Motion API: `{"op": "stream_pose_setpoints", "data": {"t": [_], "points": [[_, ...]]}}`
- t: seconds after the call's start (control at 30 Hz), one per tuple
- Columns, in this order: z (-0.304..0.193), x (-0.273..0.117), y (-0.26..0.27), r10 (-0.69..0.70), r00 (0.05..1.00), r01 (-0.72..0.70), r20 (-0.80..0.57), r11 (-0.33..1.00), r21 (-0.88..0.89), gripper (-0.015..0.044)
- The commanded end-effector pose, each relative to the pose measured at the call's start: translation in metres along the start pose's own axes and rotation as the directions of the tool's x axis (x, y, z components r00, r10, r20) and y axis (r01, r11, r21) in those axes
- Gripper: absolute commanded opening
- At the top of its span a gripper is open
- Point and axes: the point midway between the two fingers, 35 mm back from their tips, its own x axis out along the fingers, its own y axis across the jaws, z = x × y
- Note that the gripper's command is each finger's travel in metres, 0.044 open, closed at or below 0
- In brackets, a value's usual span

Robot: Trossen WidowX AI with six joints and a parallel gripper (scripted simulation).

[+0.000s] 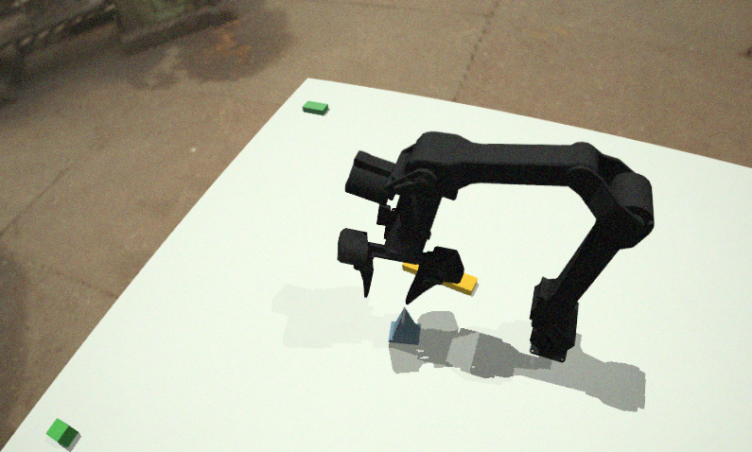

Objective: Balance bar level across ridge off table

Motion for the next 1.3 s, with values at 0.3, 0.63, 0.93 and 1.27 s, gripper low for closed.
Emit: {"op": "stream_pose_setpoints", "data": {"t": [0.3, 0.63, 0.93, 1.27], "points": [[0.040, -0.002, -0.026, -0.061, 0.991, 0.090, 0.116, 0.962, -0.259, 0.0315], [0.067, -0.004, -0.048, -0.121, 0.974, 0.196, 0.191, 0.876, -0.441, 0.0315], [0.088, -0.008, -0.071, -0.184, 0.952, 0.297, 0.246, 0.758, -0.581, 0.0315], [0.109, -0.013, -0.098, -0.260, 0.920, 0.392, 0.294, 0.586, -0.709, 0.0315]]}}
